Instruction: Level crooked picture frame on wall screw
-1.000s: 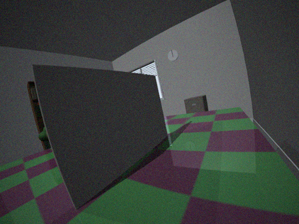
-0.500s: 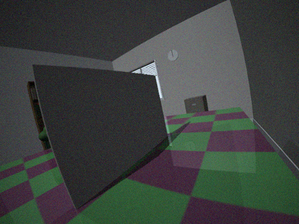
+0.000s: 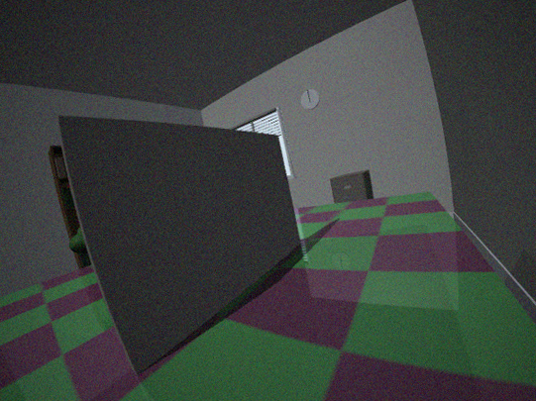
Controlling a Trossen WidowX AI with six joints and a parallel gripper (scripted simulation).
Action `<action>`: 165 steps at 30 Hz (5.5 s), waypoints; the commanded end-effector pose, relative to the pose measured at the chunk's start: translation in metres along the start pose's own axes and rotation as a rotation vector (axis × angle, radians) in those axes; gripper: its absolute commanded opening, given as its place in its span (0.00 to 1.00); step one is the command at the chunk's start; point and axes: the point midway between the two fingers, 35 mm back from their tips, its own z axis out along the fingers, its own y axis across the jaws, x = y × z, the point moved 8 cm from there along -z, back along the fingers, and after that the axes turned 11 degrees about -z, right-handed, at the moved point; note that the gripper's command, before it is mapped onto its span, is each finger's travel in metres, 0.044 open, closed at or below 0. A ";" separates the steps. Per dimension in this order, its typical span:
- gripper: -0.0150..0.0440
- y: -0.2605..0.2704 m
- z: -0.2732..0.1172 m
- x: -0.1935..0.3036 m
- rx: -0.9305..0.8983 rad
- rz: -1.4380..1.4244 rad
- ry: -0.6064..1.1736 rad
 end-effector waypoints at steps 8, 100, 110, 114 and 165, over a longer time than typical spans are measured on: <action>0.69 0.000 0.000 0.000 0.003 -0.004 -0.001; 0.69 -0.039 0.146 -0.001 -0.001 0.159 -0.012; 0.69 -0.039 0.152 -0.002 -0.001 0.159 -0.012; 0.69 -0.039 0.159 -0.002 -0.002 0.159 -0.013; 0.69 -0.039 0.186 -0.002 -0.002 0.159 -0.014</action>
